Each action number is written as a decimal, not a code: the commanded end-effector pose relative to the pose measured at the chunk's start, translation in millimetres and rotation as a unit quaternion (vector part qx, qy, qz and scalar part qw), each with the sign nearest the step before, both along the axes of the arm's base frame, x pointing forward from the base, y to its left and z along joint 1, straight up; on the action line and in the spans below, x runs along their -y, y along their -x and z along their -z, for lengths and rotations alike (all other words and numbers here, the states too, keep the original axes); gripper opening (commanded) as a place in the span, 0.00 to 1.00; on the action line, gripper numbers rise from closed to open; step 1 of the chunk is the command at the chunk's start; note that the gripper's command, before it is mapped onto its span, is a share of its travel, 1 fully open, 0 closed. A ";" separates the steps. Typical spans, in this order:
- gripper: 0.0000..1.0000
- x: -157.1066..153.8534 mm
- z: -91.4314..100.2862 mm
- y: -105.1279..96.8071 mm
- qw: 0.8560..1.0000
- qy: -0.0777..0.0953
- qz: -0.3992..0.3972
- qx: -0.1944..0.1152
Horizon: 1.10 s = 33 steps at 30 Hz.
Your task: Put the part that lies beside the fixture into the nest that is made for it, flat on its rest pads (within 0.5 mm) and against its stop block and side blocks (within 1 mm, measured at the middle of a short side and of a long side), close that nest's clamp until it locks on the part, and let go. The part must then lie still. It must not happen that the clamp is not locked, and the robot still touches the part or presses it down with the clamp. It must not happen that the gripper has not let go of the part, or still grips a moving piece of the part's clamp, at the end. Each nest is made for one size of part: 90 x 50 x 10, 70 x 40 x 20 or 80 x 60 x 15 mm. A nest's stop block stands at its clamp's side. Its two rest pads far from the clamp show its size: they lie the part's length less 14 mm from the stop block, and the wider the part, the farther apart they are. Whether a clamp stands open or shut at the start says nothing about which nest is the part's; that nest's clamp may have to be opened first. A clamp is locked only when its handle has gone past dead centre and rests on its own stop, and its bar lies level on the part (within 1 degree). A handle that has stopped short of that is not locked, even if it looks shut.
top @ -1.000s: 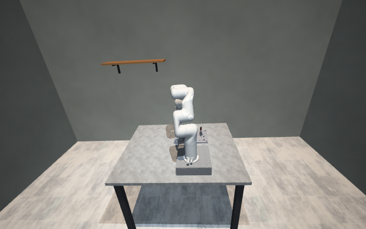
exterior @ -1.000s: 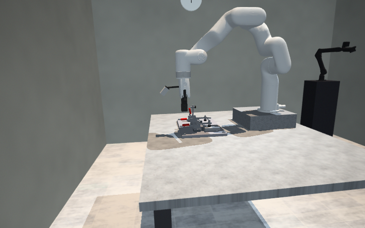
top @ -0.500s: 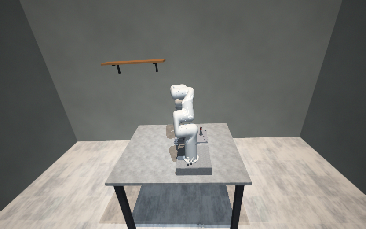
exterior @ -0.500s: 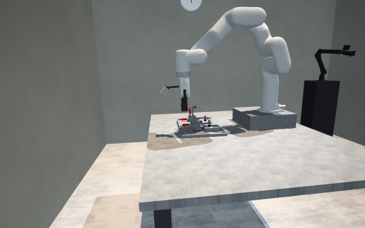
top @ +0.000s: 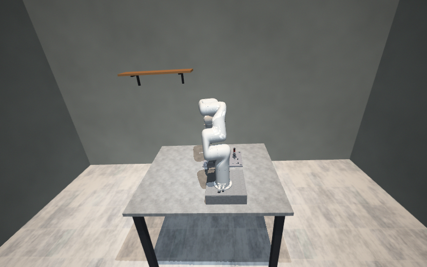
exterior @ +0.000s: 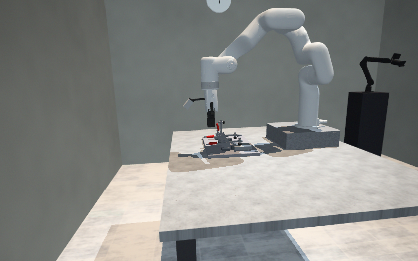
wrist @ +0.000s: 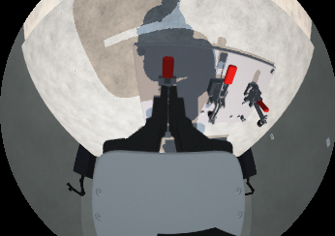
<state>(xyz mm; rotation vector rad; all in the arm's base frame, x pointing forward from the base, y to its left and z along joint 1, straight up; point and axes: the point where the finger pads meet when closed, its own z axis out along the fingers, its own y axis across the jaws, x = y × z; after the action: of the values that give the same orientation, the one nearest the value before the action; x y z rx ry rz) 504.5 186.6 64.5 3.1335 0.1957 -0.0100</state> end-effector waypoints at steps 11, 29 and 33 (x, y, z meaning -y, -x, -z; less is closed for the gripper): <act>0.00 -0.5 -1.8 -1.3 1.000 -0.001 0.000 0.002; 1.00 -0.5 -1.8 -1.3 1.000 -0.001 0.000 0.002; 1.00 -0.5 -1.8 -1.3 1.000 -0.001 0.000 0.002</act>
<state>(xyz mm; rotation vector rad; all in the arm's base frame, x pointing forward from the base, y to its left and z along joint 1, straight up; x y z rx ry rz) 504.5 186.6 64.5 3.1335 0.1957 -0.0101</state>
